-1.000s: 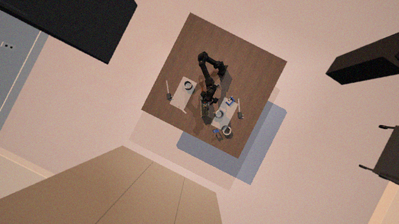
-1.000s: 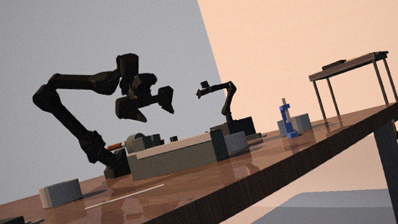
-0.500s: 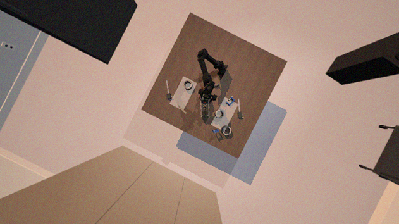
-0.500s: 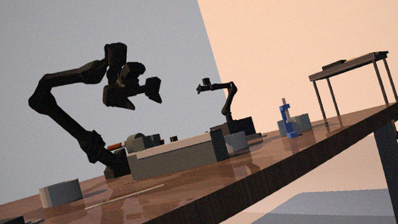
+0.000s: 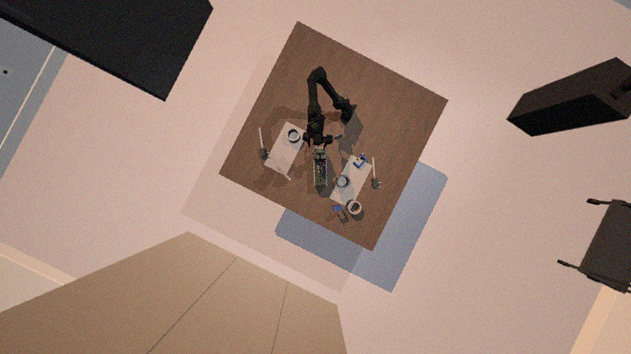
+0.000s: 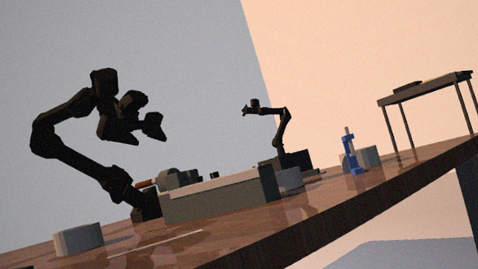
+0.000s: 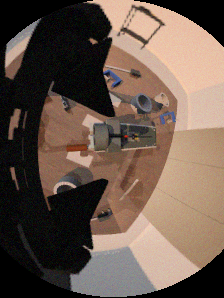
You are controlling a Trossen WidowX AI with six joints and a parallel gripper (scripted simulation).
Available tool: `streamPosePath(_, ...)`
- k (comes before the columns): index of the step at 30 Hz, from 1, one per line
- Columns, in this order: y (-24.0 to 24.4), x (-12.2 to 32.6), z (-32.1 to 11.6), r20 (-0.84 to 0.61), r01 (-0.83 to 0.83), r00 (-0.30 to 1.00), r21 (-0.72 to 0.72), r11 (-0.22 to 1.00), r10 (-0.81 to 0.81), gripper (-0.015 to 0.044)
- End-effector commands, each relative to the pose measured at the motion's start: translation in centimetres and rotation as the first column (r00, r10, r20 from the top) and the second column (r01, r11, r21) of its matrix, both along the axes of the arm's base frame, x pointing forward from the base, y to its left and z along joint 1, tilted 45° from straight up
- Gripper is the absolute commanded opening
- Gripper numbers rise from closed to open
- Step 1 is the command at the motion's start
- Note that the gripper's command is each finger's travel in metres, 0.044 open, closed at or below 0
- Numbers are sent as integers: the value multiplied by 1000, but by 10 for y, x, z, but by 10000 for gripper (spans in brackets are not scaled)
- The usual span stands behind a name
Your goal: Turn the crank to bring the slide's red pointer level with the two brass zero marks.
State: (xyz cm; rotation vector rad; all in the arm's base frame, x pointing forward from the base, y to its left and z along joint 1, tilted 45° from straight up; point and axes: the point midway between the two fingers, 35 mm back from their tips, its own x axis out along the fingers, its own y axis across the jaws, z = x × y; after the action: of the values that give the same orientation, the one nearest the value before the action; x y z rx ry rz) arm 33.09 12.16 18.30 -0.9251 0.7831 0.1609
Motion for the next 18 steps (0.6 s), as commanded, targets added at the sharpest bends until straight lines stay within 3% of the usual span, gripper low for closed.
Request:
streamPosePath(1,-11,-15,7,-42,-66,997,-16,998,66,440)
streamPosePath(10,-23,-30,12,-77,-127,989,-28,991,125,440)
streamPosePath(18,-44,-23,-10,-77,-127,989,-28,992,124,440)
